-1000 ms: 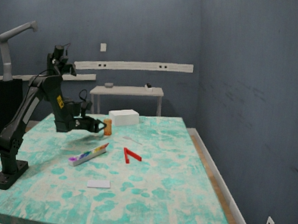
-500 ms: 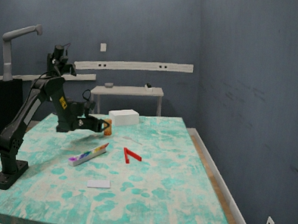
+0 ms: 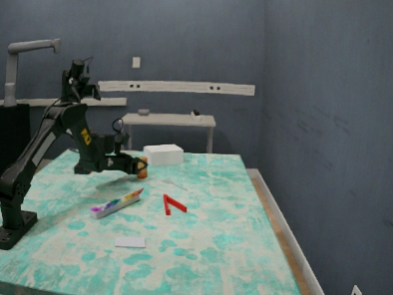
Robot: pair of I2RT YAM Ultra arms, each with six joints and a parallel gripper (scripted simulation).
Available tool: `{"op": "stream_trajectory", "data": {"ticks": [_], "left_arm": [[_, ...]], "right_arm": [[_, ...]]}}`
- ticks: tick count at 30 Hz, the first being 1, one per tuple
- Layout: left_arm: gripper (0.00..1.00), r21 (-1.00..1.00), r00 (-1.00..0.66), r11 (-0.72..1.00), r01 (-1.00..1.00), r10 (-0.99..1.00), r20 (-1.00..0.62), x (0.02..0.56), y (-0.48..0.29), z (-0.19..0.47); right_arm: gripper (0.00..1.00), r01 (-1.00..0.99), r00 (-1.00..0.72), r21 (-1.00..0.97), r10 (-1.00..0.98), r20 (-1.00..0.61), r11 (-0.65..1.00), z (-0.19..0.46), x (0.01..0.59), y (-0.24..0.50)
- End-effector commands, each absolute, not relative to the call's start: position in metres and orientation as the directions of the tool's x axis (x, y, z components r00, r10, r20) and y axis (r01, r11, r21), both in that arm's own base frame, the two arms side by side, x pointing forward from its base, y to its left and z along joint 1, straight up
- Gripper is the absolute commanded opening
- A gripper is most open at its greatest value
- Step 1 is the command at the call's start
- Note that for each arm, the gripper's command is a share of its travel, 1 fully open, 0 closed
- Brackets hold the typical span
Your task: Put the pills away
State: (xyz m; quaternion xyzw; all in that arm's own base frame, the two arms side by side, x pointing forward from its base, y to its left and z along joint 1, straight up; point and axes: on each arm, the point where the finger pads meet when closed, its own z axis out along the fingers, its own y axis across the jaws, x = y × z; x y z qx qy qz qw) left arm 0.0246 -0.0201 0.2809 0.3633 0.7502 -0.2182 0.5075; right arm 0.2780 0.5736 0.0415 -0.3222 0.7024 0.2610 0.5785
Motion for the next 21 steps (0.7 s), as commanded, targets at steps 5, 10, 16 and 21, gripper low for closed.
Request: {"op": "stream_trajectory", "data": {"ticks": [5,10,16,21], "left_arm": [[1.00,0.046,-0.219,0.640,0.767,0.328,-0.919,0.0270,-0.0233,0.2858],[1.00,0.046,-0.219,0.640,0.767,0.328,-0.919,0.0270,-0.0233,0.2858],[1.00,0.046,-0.219,0.640,0.767,0.328,-0.919,0.0270,-0.0233,0.2858],[1.00,0.046,-0.219,0.640,0.767,0.328,-0.919,0.0270,-0.0233,0.2858]], "right_arm": [[0.65,-0.756,-0.104,0.003,-0.115,-0.988,0.655,0.0614,0.2839,0.5811],[0.53,-0.755,-0.109,0.005,-0.118,-0.987,0.656,0.0580,0.2813,0.5797],[0.44,-0.755,-0.101,0.006,-0.108,-0.989,0.655,0.0648,0.2825,0.5789],[0.41,-0.755,-0.100,0.007,-0.104,-0.990,0.656,0.0658,0.2816,0.5782]]}}
